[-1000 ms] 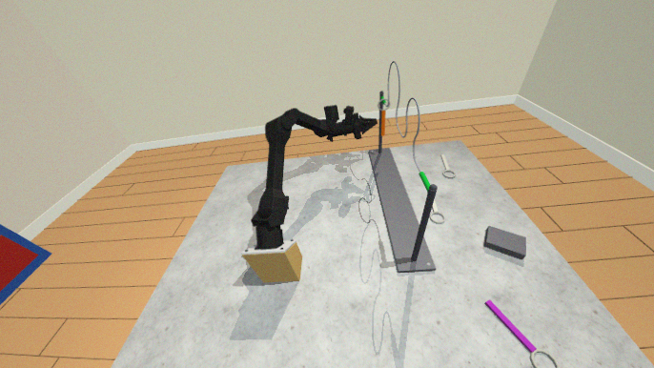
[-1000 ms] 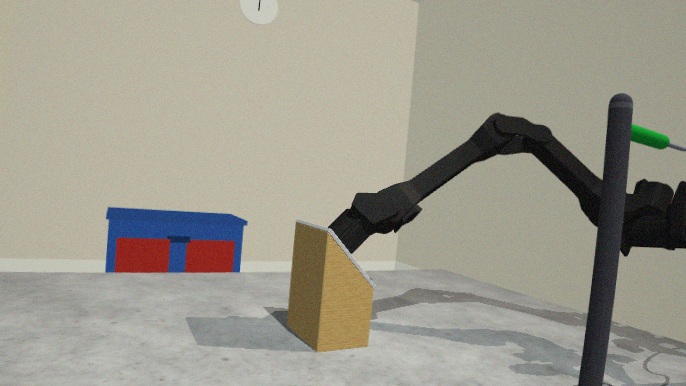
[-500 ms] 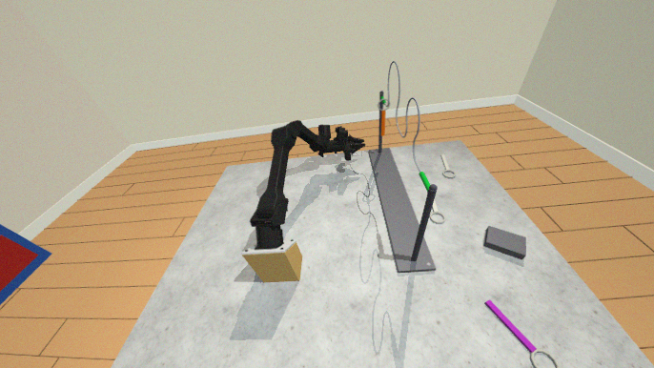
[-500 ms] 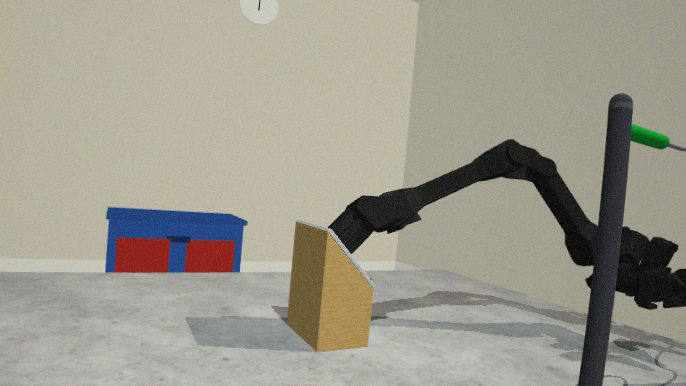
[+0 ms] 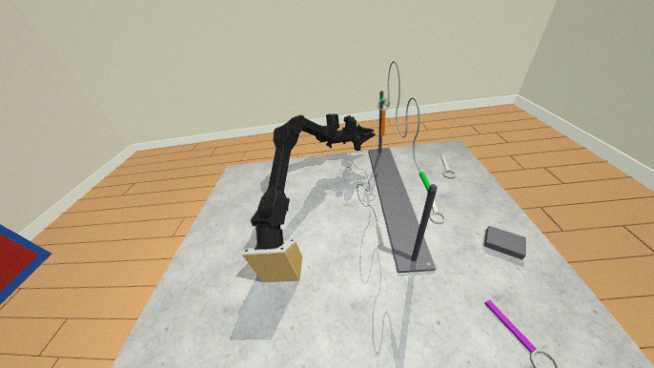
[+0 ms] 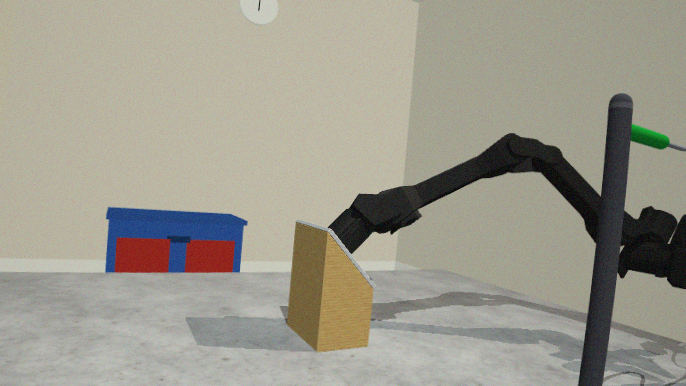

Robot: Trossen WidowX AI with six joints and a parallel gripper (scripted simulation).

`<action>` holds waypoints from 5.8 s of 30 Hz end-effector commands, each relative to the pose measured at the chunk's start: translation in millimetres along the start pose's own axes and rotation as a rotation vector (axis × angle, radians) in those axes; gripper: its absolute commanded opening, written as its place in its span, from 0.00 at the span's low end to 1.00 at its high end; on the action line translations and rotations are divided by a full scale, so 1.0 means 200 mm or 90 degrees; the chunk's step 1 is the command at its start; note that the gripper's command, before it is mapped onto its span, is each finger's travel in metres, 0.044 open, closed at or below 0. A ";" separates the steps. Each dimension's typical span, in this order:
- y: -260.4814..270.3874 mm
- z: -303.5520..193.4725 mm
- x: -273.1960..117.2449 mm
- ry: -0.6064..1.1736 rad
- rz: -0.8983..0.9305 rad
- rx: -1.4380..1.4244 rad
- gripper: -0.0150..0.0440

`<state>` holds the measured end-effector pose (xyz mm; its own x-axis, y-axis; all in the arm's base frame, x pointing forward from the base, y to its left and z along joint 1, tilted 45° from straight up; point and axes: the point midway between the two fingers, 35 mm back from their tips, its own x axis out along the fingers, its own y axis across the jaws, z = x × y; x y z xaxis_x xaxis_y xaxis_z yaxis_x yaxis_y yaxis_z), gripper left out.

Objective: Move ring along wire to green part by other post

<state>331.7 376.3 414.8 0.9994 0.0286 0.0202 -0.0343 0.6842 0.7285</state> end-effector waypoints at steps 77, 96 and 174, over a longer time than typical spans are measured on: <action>0.00 -0.01 0.37 0.000 0.002 -0.003 0.53; 0.00 0.01 0.36 -0.004 0.002 -0.001 0.00; -0.35 0.17 0.06 0.327 -0.033 -0.130 0.00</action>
<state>346.2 313.9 391.6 0.8661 0.3328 -0.3729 -0.0384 0.7883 0.6141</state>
